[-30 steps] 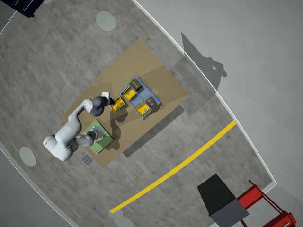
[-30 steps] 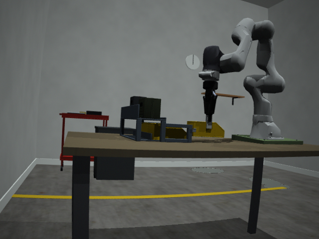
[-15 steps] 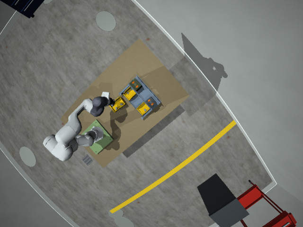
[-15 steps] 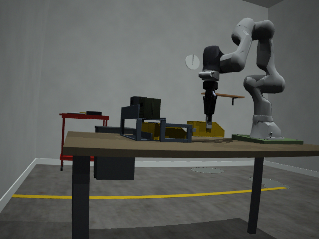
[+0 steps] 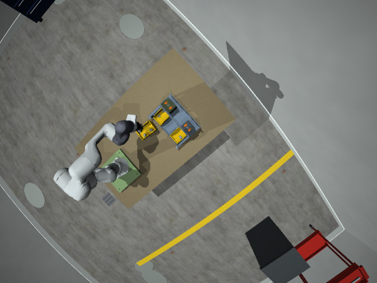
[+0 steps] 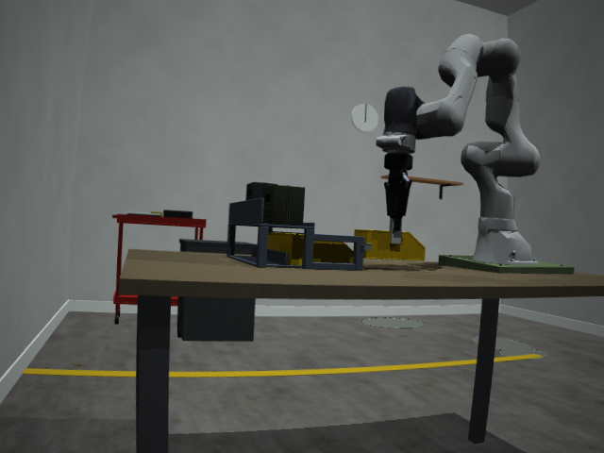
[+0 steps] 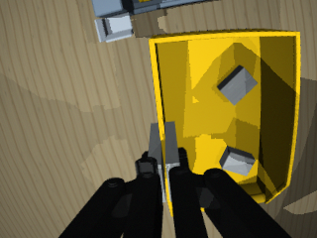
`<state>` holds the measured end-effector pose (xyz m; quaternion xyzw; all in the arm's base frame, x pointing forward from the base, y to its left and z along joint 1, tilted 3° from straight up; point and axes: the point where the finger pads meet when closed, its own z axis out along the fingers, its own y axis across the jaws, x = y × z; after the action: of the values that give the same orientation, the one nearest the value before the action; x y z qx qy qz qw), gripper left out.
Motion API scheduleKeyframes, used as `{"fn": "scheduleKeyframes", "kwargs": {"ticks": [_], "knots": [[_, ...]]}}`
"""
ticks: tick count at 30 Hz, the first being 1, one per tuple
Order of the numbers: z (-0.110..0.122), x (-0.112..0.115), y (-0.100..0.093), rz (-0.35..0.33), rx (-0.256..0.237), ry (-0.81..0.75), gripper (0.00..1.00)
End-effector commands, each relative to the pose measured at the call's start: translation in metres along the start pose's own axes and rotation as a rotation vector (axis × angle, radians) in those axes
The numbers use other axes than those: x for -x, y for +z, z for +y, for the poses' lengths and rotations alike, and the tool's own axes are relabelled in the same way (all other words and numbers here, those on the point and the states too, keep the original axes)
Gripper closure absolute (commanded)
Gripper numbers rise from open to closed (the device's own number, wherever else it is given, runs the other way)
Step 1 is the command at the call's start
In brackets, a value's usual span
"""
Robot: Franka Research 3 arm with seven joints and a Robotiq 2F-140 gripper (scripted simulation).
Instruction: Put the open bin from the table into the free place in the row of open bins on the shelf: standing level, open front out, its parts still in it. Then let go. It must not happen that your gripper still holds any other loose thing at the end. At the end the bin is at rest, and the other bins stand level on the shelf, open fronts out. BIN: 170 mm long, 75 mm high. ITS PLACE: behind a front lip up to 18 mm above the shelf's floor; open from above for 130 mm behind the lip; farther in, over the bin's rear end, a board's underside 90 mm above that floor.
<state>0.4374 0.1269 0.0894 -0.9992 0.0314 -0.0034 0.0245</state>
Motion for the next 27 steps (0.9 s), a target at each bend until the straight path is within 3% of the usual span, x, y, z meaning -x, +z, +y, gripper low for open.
{"fn": "scheduleKeyframes", "kwargs": {"ticks": [1,27], "knots": [[0.0,-0.0019,-0.0022,0.004,0.0,0.002,1.0],[0.0,-0.0019,-0.0053,0.004,0.0,0.002,1.0]]}}
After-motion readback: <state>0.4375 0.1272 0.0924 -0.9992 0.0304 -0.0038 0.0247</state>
